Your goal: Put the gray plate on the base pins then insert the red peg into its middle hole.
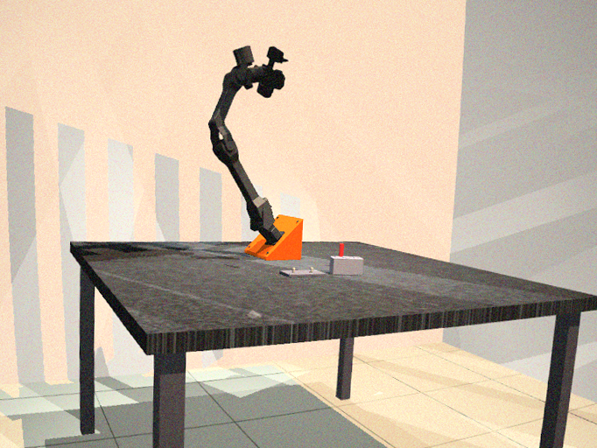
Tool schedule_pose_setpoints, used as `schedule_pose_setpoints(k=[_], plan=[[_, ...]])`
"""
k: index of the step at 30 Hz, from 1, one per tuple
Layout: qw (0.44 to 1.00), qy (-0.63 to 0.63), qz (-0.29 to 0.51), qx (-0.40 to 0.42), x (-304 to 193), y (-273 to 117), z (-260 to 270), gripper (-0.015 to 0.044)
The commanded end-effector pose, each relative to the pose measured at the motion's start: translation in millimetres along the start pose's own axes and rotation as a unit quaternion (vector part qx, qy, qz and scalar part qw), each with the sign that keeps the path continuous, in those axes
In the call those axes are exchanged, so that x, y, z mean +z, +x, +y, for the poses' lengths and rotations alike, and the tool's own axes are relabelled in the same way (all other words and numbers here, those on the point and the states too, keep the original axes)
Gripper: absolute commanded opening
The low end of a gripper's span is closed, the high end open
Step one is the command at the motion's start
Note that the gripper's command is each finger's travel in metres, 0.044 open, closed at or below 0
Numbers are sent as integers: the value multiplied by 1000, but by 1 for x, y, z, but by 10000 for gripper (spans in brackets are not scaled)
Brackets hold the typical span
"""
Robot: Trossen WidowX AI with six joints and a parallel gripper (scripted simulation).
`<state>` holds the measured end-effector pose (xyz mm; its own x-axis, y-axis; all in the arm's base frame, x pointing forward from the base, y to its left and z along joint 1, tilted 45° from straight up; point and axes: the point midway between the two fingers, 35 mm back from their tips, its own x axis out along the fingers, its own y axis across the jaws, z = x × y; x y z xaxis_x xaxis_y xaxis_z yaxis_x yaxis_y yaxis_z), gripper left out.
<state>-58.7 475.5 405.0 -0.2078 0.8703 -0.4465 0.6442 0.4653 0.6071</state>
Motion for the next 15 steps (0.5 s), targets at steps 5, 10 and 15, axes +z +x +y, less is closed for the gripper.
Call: schedule_pose_setpoints(k=[5, 10, 15], plan=[[999, -30, -29, 3, 32, 8, 13, 440], [988, -105, -116, -10, 95, 22, 26, 440], [955, -194, -216, -56, 178, 27, 36, 440]])
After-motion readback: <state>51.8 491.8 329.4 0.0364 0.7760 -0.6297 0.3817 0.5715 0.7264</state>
